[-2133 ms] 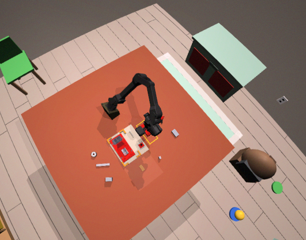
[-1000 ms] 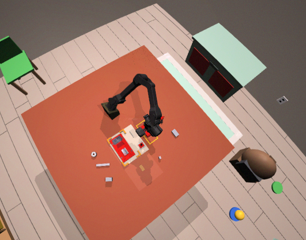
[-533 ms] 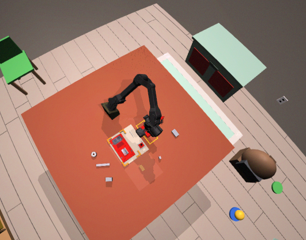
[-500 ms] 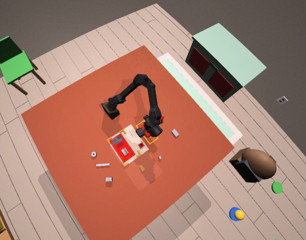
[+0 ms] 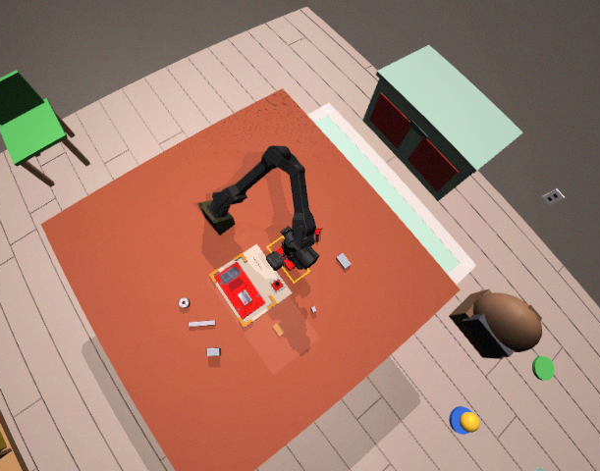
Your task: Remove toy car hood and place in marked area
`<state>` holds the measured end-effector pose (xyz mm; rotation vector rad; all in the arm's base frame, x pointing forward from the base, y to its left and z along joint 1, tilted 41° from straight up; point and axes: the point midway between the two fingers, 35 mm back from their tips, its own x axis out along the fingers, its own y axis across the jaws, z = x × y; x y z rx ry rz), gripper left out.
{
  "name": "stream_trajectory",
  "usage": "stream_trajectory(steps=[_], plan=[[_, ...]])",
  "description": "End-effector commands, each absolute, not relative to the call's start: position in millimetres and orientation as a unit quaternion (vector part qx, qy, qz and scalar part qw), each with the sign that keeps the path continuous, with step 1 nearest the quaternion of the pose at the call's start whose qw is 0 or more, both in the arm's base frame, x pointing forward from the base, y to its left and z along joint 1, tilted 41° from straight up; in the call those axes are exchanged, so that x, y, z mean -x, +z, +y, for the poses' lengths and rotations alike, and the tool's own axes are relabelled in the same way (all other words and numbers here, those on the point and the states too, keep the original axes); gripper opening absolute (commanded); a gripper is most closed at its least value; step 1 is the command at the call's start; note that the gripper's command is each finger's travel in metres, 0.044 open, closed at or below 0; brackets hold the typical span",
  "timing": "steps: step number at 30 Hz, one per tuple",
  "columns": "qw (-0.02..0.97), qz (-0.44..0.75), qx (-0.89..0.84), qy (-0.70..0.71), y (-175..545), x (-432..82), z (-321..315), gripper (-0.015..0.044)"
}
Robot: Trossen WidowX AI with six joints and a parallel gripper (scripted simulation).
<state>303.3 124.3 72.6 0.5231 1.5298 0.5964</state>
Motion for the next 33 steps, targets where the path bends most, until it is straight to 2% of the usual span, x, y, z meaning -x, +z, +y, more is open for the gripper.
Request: stream_trajectory(steps=[1, 33], plan=[[0.648, 0.676, -0.233, 0.262, 70, -302, 127, 0.0000], [0.648, 0.676, -0.234, 0.263, 54, -299, 141, 0.0000]])
